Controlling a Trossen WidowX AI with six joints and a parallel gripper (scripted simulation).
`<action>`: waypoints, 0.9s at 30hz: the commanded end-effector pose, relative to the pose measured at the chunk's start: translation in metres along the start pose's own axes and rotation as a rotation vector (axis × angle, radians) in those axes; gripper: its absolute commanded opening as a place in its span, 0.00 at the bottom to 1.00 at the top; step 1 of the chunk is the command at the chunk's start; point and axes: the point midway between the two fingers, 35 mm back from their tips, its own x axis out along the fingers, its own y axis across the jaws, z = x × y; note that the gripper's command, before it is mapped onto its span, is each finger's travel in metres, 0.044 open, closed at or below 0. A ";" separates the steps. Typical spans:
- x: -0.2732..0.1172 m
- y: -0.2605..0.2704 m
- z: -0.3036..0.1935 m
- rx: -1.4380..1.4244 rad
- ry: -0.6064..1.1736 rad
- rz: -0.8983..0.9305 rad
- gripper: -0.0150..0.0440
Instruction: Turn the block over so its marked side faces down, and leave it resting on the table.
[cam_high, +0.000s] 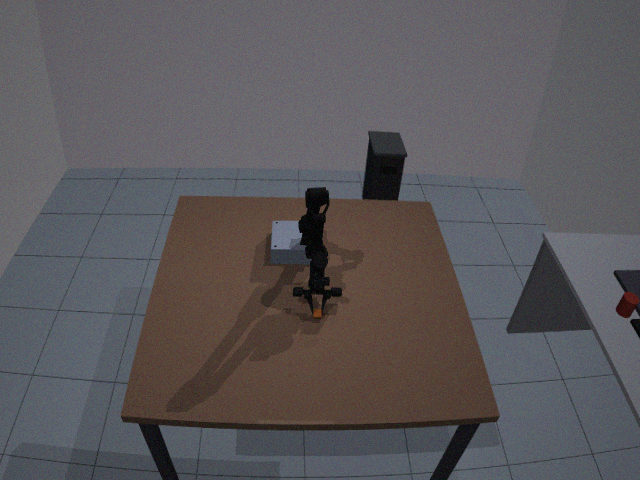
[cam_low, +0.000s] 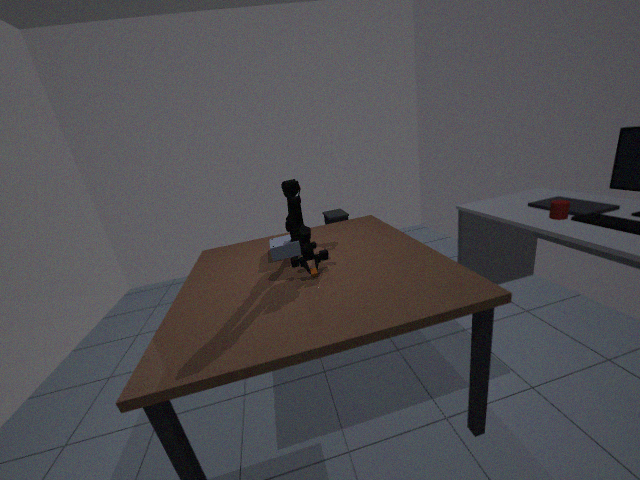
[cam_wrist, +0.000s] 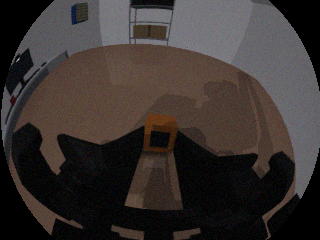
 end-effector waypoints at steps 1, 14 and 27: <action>-0.007 -0.001 -0.008 -0.007 -0.036 -0.004 0.25; -0.015 -0.002 -0.005 -0.006 -0.106 -0.005 0.25; -0.015 -0.002 -0.005 -0.006 -0.106 -0.005 0.39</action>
